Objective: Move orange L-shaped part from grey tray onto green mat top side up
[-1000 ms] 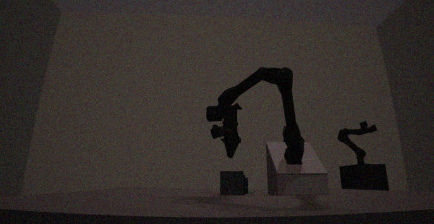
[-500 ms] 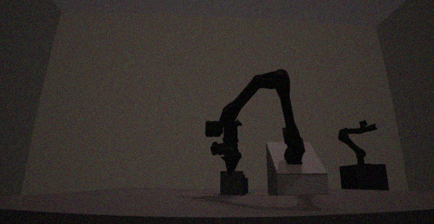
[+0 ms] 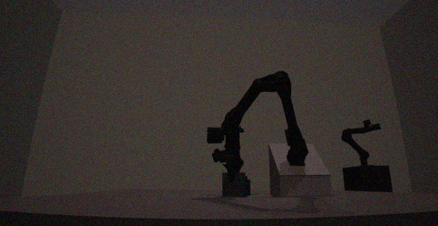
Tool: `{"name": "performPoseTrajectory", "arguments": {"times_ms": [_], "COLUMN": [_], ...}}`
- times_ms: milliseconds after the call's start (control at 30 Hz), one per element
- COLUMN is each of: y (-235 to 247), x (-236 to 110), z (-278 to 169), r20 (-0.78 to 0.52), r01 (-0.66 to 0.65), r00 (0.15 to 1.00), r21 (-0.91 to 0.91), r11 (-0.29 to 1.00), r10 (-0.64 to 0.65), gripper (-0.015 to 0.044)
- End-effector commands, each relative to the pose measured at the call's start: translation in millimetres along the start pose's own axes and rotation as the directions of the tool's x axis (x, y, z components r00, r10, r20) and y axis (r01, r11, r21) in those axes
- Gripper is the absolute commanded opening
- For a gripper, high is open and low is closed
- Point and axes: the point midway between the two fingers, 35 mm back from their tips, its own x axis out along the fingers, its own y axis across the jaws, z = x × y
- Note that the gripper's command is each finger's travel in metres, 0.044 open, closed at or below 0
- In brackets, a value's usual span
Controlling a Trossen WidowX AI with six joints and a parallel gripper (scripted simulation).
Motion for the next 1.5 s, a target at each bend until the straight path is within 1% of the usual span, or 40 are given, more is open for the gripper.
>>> {"name": "performPoseTrajectory", "arguments": {"times_ms": [0,167,500,733,1033,1100,1167,1333,1400,1467], "y": [0,0,0,0,12,11,8,0,-1,-1], "x": [7,14,15,13,1,-6,-22,-87,-96,-96], "z": [-2,-2,-2,-1,-2,0,2,1,-1,-1], "r20": [-0.004,-0.005,-0.005,0.000,-0.005,-0.003,-0.001,-0.003,-0.004,-0.004], "r01": [-0.004,-0.005,-0.005,-0.003,-0.005,-0.002,0.002,0.003,0.001,0.001], "r00": [1.000,1.000,1.000,1.000,1.000,1.000,1.000,1.000,1.000,1.000], "r21": [0.006,0.006,0.006,0.002,0.005,0.006,0.006,0.006,0.006,0.006], "r11": [1.000,1.000,1.000,1.000,1.000,1.000,1.000,1.000,1.000,1.000], "r10": [0.004,0.005,0.005,0.003,0.005,0.002,-0.002,-0.003,-0.001,-0.001], "gripper": [0.0180,0.0180,0.0180,0.0180,0.0180,0.0180,0.0180,0.0180,0.0180,0.0180]}}
